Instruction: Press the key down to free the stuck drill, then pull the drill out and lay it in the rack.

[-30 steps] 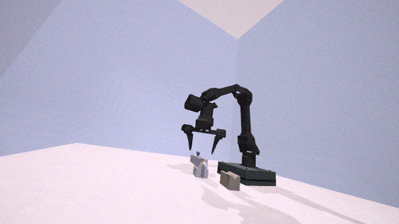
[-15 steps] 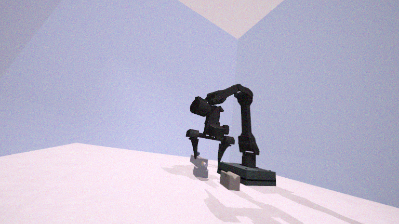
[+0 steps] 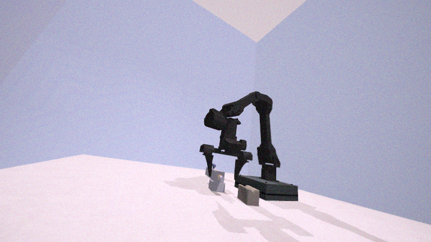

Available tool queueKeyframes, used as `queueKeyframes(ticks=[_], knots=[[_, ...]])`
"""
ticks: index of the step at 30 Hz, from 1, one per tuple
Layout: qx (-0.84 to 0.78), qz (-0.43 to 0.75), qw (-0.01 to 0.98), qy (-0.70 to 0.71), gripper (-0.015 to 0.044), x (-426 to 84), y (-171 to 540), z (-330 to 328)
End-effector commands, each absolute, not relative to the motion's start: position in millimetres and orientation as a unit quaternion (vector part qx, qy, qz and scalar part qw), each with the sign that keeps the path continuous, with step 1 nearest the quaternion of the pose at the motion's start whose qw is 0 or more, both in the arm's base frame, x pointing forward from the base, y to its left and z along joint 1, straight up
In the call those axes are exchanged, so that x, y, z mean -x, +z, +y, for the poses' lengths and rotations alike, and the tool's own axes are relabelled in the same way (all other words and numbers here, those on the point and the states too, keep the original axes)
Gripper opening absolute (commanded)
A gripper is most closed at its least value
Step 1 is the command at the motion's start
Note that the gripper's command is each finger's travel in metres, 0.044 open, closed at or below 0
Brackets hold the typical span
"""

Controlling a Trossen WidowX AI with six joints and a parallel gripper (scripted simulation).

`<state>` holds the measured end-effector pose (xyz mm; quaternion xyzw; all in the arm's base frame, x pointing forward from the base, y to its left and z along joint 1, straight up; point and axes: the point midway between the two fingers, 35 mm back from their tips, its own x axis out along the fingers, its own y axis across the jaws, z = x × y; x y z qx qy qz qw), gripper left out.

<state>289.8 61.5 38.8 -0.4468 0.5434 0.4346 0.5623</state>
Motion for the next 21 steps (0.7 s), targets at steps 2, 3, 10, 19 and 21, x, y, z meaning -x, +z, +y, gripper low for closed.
queueKeyframes(ticks=[2, 3, 10, 19, 21], knots=[[0.448, 0.542, 0.563, 0.435, 0.044, -290.3, 31.8, 59.2], [0.448, 0.542, 0.563, 0.435, 0.044, -290.3, 30.2, 58.8], [0.448, 0.542, 0.562, 0.435, 0.044, -289.8, 19.3, 55.8], [0.448, 0.542, 0.562, 0.435, 0.044, -288.4, 5.4, 51.8], [0.448, 0.542, 0.562, 0.435, 0.044, -288.2, 3.5, 51.2]])
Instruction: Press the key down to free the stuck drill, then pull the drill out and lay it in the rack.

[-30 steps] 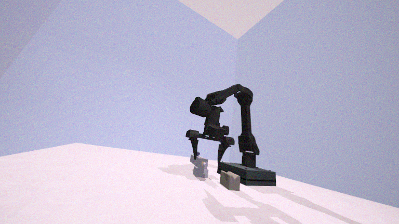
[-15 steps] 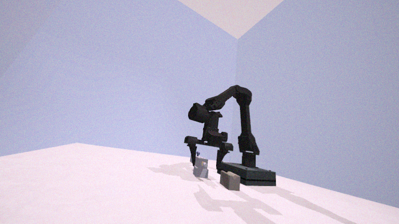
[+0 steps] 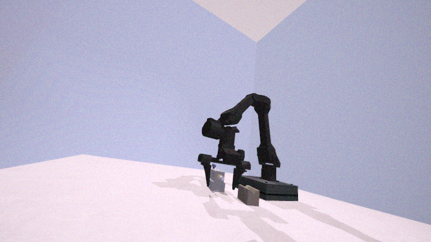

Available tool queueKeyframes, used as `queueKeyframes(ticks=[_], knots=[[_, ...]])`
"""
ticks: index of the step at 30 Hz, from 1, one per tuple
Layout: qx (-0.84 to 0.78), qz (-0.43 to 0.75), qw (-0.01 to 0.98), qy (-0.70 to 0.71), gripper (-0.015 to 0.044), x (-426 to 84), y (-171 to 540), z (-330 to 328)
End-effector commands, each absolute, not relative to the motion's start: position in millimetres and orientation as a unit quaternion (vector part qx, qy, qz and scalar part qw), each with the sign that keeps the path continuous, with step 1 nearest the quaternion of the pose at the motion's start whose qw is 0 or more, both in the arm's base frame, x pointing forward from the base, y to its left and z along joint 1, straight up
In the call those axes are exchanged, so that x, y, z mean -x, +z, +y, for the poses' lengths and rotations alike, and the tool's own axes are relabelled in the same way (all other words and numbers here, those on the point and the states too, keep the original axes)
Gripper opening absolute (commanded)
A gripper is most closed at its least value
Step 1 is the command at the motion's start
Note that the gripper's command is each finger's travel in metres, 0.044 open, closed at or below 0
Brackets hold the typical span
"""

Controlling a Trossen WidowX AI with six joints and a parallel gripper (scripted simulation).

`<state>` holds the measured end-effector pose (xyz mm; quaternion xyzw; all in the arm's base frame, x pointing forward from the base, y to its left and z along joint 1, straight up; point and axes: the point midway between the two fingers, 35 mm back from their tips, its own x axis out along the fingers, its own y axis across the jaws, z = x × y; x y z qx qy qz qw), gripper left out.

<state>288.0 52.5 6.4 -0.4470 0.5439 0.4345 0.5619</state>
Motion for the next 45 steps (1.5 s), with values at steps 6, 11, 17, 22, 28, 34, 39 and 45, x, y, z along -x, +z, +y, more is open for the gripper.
queueKeyframes(ticks=[6, 11, 17, 22, 28, 34, 39, 45], knots=[[0.447, 0.544, 0.562, 0.434, 0.0282, -288.0, 6.4, 52.5], [0.447, 0.544, 0.562, 0.434, 0.0151, -288.0, 6.4, 52.5], [0.447, 0.544, 0.562, 0.434, 0.0013, -288.0, 6.4, 52.5], [0.447, 0.543, 0.562, 0.435, 0.0, -288.2, 6.3, 53.3], [0.448, 0.542, 0.563, 0.435, 0.0, -289.6, 6.3, 58.5], [0.447, 0.542, 0.563, 0.435, 0.0, -291.0, 6.7, 64.1], [0.447, 0.542, 0.563, 0.435, 0.0, -292.7, 7.2, 70.4], [0.447, 0.542, 0.563, 0.436, 0.0, -294.7, 7.9, 78.2]])
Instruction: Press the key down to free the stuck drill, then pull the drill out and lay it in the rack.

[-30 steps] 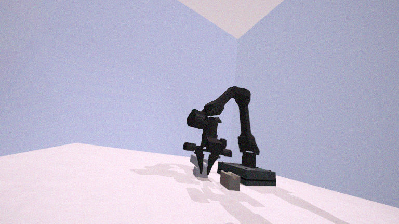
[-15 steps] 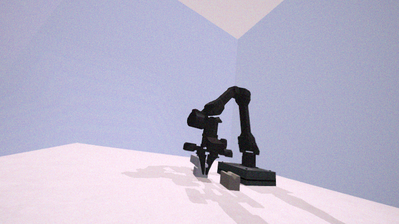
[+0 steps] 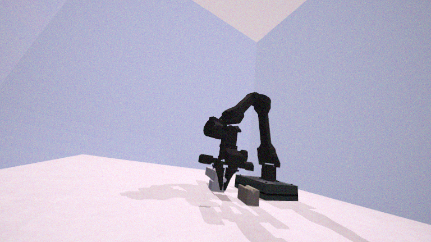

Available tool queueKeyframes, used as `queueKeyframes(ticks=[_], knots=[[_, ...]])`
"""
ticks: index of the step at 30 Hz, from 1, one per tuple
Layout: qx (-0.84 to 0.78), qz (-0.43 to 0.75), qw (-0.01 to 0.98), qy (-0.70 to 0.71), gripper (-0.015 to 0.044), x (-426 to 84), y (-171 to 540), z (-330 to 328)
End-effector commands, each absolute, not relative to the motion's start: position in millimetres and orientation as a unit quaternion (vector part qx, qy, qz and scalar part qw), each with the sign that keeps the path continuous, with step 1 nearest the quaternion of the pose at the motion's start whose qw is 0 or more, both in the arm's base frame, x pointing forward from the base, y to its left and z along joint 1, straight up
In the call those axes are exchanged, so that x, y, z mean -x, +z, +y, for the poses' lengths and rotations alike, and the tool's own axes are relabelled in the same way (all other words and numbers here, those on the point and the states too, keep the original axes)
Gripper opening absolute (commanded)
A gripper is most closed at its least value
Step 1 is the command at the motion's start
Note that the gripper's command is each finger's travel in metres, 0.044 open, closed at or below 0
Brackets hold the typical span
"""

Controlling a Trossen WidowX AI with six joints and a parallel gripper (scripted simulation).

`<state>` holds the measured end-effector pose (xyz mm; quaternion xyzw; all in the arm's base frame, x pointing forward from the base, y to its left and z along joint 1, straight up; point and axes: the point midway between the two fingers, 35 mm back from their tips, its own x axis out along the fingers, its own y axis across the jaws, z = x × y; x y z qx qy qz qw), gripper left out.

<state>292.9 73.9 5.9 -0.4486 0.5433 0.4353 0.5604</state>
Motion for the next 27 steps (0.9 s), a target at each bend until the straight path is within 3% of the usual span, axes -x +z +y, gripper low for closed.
queueKeyframes(ticks=[1, 13, 27], knots=[[0.447, 0.542, 0.563, 0.436, 0.0, -294.9, 8.0, 79.3], [0.447, 0.541, 0.563, 0.436, 0.0, -298.7, 9.2, 96.5], [0.448, 0.542, 0.562, 0.436, 0.0368, -296.6, 6.4, 90.3]])
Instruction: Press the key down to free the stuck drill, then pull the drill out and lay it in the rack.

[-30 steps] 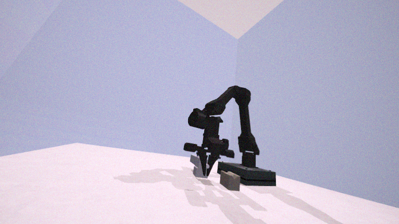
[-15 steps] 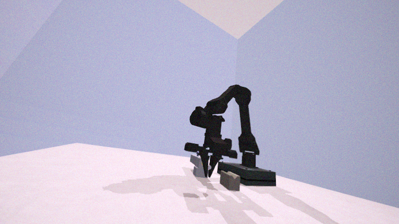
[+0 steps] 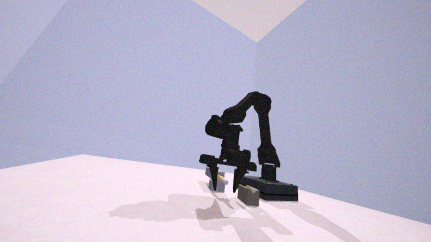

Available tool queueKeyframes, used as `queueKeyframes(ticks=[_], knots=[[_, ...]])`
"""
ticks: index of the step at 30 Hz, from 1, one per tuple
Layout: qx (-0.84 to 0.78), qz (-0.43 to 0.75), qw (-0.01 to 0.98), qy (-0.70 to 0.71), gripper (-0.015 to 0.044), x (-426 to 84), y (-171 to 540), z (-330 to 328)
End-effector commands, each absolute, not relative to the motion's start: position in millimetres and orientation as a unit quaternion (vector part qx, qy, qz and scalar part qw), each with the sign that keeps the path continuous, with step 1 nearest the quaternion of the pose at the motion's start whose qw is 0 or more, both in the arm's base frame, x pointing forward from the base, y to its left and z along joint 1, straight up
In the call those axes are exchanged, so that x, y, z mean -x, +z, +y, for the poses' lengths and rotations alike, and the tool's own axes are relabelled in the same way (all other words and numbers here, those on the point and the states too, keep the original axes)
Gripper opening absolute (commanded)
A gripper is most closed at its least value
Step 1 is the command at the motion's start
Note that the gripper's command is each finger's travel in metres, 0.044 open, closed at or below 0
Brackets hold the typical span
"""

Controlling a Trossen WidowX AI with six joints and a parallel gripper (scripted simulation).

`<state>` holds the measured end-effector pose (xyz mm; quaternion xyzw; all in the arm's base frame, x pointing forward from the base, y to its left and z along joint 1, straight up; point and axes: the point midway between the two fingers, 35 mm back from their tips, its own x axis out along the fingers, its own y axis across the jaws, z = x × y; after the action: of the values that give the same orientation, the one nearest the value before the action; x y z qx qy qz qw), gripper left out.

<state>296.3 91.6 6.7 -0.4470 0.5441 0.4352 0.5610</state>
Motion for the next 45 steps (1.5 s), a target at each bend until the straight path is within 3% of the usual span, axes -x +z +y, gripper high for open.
queueKeyframes(ticks=[1, 3, 29, 44, 45], knots=[[0.447, 0.542, 0.563, 0.436, 0.0394, -296.2, 6.0, 89.4], [0.447, 0.541, 0.563, 0.436, 0.044, -295.7, 5.3, 88.0], [0.447, 0.542, 0.563, 0.436, 0.044, -293.9, 0.9, 75.7], [0.447, 0.541, 0.564, 0.434, 0.0046, -295.0, 1.7, 77.7], [0.447, 0.541, 0.564, 0.434, 0.0039, -295.0, 1.7, 77.7]])
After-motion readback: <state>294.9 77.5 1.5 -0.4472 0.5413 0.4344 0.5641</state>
